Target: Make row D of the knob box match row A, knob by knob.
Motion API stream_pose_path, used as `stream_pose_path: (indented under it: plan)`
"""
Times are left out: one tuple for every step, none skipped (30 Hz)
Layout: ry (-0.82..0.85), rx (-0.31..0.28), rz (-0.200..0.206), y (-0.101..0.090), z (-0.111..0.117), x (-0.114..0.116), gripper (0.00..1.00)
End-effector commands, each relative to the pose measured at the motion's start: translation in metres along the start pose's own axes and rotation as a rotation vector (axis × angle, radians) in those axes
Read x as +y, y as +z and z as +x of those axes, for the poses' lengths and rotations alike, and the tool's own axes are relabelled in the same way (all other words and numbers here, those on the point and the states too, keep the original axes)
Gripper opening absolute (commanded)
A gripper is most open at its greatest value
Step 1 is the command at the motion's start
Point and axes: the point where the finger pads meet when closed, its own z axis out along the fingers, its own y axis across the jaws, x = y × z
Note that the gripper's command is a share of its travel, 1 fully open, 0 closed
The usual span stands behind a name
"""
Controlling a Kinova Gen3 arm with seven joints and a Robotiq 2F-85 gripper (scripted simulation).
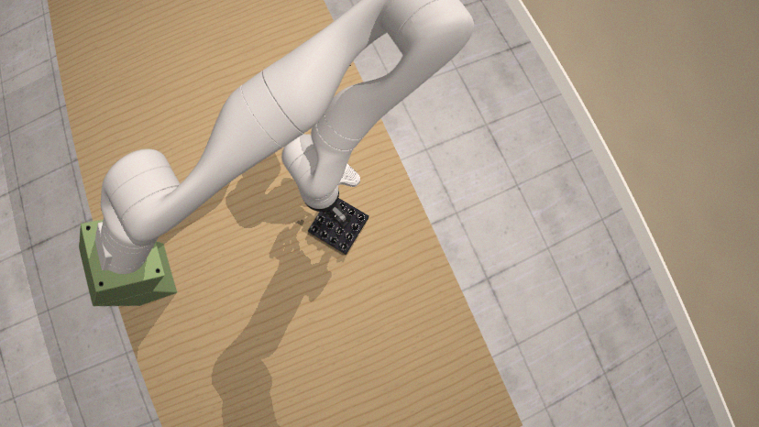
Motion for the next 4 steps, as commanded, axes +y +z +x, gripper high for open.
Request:
stream_pose_path:
  plan:
    - [0.0, 0.001, 0.0, -0.0003, 0.0003, 0.0001, 1.0]
    - [0.0, 0.001, 0.0, -0.0003, 0.0003, 0.0001, 1.0]
    - [0.0, 0.001, 0.0, -0.0003, 0.0003, 0.0001, 1.0]
    - [0.0, 0.001, 0.0, -0.0003, 0.0003, 0.0001, 1.0]
